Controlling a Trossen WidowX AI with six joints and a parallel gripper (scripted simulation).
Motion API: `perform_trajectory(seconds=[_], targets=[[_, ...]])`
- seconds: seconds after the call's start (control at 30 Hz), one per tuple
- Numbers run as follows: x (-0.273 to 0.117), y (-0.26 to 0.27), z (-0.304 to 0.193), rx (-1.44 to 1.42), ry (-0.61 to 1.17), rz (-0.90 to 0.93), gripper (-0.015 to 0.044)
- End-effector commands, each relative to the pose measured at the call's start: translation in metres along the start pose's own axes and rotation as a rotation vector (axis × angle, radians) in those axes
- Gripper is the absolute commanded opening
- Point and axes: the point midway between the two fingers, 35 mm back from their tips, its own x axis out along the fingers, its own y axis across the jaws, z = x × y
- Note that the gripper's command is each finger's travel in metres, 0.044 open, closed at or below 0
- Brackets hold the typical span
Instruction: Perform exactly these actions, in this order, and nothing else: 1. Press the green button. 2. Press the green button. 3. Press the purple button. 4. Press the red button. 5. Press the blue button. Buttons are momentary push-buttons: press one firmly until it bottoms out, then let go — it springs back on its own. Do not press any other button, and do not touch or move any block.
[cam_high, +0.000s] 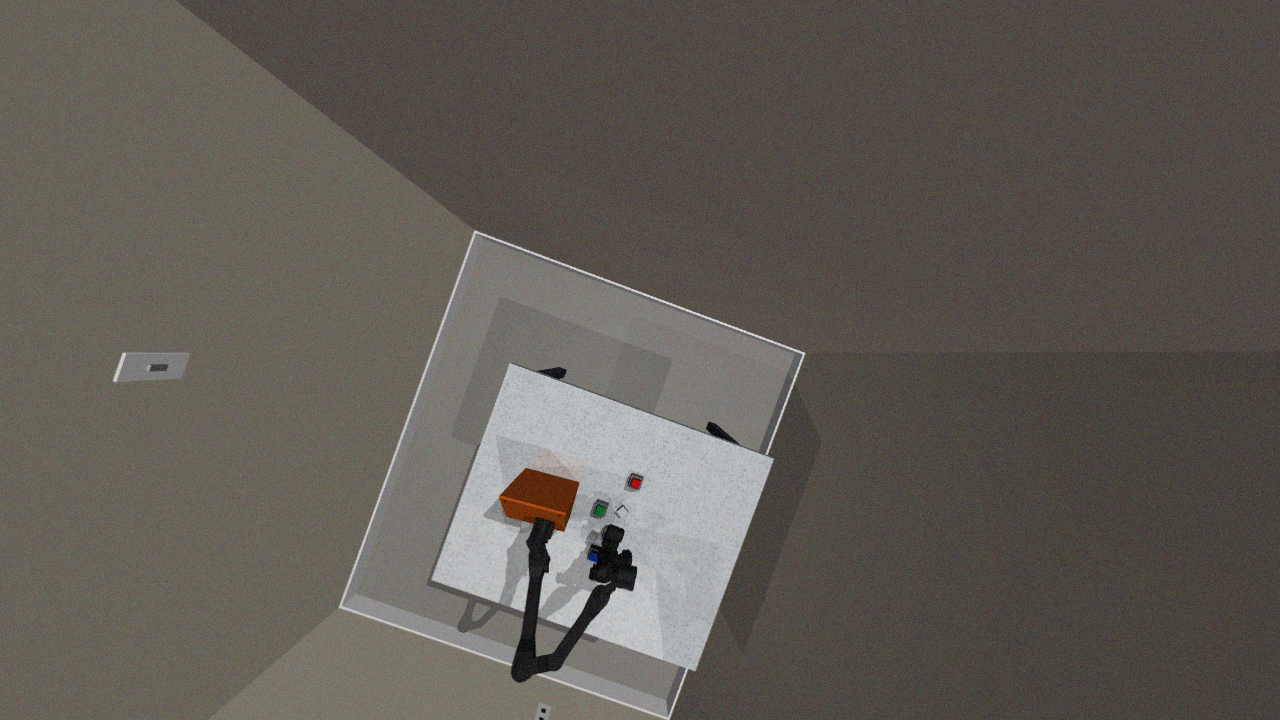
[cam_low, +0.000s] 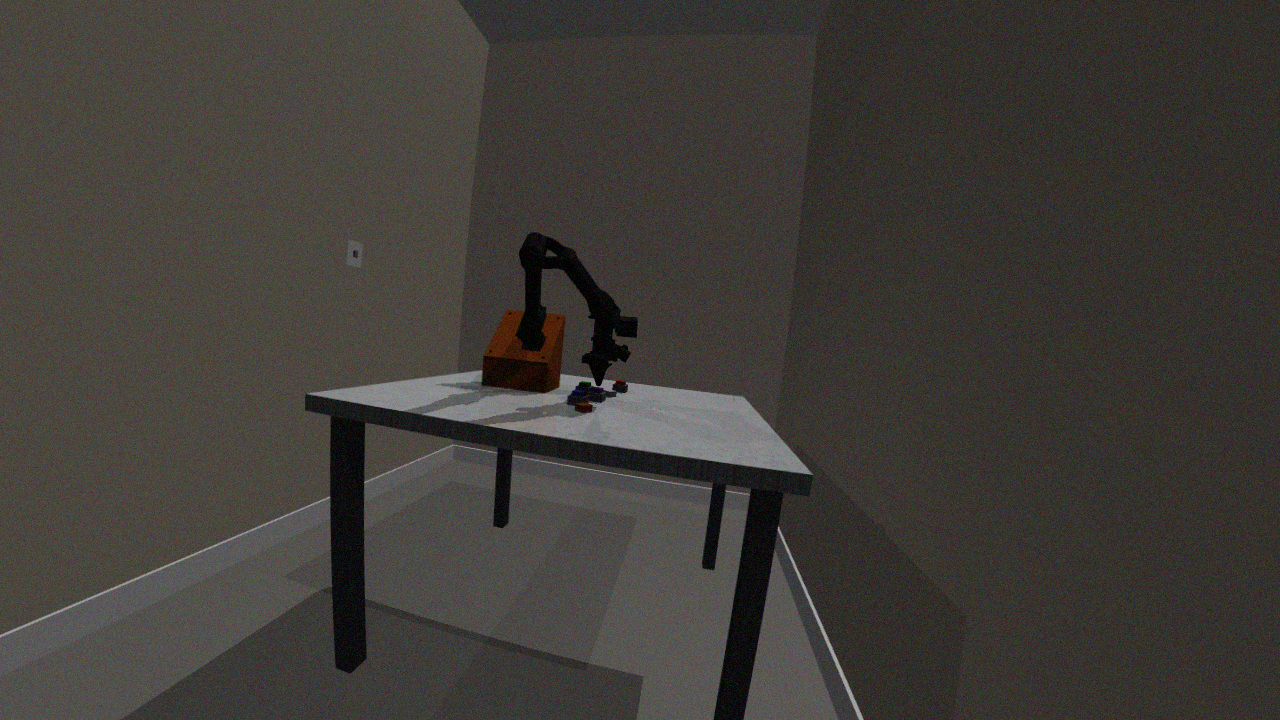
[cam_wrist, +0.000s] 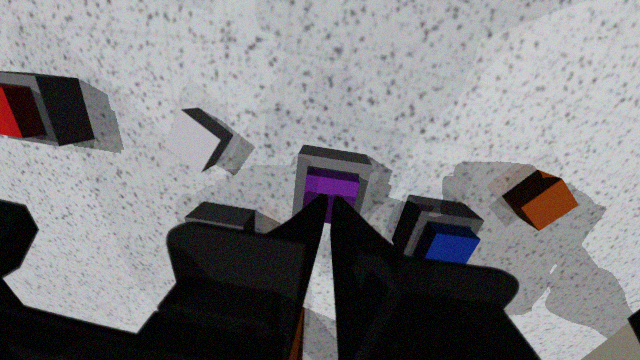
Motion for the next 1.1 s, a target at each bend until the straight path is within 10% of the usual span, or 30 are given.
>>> perform_trajectory(seconds=[0.0, 1.07], targets=[[0.008, 0.0, -0.004, -0.012, 0.009, -0.006, 0.002], [-0.018, 0.0, -0.004, -0.012, 0.009, -0.006, 0.002]])
